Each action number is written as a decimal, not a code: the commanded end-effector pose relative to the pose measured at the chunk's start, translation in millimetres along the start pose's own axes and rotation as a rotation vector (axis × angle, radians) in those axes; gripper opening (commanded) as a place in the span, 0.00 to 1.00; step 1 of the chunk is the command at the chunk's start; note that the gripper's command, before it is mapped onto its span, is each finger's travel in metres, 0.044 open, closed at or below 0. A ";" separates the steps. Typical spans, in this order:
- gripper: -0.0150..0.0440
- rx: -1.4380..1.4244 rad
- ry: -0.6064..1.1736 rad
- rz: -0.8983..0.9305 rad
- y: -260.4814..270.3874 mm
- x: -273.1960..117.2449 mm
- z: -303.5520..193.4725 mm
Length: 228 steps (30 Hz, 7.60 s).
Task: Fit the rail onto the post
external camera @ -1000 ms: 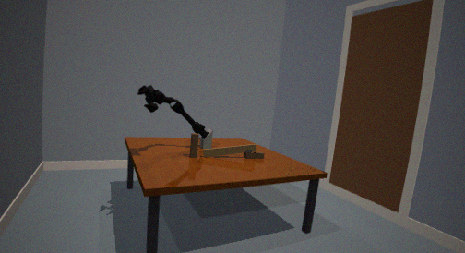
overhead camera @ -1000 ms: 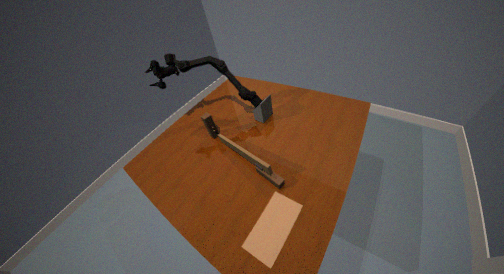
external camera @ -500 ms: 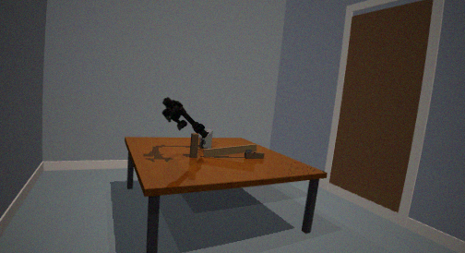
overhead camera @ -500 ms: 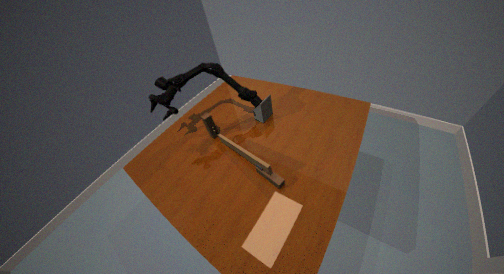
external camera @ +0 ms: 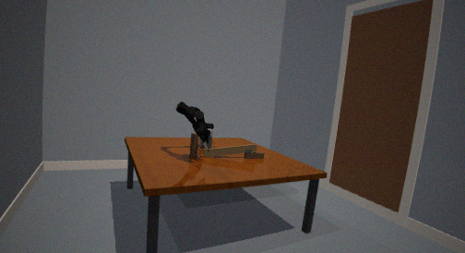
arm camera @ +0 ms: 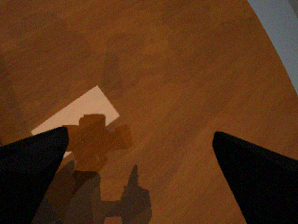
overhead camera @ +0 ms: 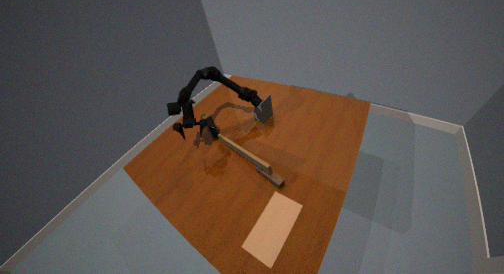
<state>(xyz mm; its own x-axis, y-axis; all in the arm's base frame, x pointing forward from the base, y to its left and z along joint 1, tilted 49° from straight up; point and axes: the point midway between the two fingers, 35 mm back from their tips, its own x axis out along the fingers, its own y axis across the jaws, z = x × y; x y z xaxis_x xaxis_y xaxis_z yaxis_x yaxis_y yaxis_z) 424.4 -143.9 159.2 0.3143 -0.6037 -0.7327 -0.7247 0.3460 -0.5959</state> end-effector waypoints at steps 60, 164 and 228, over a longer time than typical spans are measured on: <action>1.00 -0.437 0.351 0.342 188.2 77.6 -18.6; 0.25 -0.437 0.349 0.342 177.7 46.7 -2.7; 0.25 -0.437 0.349 0.342 178.5 40.4 -1.2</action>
<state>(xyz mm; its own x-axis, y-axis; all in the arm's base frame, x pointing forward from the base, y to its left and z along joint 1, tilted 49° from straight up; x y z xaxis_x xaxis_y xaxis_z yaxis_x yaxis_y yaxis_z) 307.8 -108.3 24.7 -0.1420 -0.7389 -0.6587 -0.9546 0.2782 -0.1063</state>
